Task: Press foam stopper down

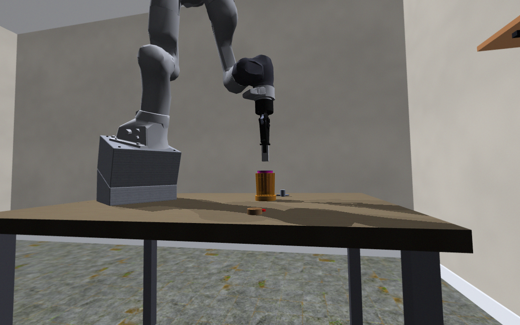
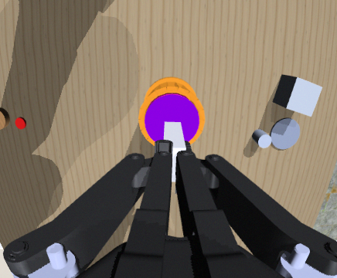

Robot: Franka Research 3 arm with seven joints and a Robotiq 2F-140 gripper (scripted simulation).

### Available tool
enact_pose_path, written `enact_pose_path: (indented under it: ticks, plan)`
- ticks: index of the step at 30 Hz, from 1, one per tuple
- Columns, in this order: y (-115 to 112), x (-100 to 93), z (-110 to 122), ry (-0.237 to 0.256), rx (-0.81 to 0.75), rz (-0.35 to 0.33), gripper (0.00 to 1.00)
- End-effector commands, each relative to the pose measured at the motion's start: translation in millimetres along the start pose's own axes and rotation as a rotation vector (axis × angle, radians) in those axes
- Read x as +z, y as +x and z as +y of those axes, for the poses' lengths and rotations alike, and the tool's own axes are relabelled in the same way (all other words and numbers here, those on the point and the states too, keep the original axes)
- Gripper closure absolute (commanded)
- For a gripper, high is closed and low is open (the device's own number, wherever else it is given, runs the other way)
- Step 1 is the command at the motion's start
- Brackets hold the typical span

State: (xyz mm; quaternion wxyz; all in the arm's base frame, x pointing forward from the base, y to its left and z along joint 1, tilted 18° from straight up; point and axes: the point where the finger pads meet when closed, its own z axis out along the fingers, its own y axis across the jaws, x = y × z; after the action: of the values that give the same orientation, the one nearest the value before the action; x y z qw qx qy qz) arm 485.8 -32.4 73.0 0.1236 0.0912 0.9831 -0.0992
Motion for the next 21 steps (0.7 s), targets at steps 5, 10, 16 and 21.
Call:
enact_pose_path:
  ticks: [5,10,16,21]
  plan:
    - [2.8,3.5,1.0,0.001,-0.010,0.004,1.00]
    - [4.2,9.1,1.4,0.001,-0.010,0.004,1.00]
    - [4.2,11.6,1.4,0.001,-0.010,0.004,1.00]
    - [4.2,24.7,1.4,0.001,-0.010,0.004,1.00]
